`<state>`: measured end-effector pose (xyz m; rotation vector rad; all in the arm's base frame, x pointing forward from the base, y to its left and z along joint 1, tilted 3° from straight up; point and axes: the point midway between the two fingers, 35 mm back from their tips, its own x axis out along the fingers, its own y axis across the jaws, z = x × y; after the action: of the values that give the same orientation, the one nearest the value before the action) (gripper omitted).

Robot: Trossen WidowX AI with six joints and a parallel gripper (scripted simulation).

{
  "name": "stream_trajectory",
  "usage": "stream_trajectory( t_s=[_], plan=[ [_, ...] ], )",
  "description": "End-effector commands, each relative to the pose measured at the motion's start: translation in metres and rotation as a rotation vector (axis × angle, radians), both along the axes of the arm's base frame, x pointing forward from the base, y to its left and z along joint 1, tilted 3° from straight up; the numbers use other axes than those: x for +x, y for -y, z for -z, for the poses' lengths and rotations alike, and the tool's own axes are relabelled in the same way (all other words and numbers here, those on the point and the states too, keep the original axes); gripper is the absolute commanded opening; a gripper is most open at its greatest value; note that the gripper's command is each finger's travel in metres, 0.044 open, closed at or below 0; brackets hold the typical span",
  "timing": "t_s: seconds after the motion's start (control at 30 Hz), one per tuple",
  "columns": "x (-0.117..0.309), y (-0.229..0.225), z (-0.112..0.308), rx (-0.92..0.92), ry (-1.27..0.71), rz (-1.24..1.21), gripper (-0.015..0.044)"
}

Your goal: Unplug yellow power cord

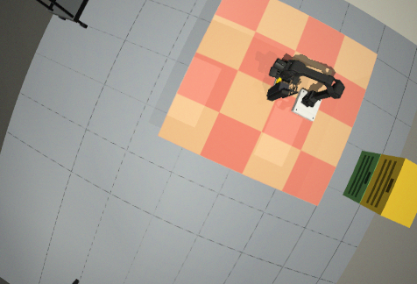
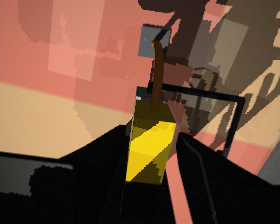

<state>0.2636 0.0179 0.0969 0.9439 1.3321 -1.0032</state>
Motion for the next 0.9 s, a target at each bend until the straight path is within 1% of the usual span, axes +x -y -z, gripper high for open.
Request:
stream_trajectory(
  t_s=[0.0,0.17,0.3,0.57,0.87],
  plan=[
    [-0.0003,-0.0005,0.0043,0.001,0.004,0.005,0.0160],
    [-0.0004,-0.0003,0.0084,0.001,0.004,0.005,0.0160],
    [-0.0006,-0.0001,0.0058,0.000,0.003,0.000,0.0055],
    [-0.0006,-0.0001,0.0058,0.000,0.003,0.000,0.0002],
    [0.0037,0.0089,0.0053,0.000,0.004,0.000,0.0000]
  ],
)
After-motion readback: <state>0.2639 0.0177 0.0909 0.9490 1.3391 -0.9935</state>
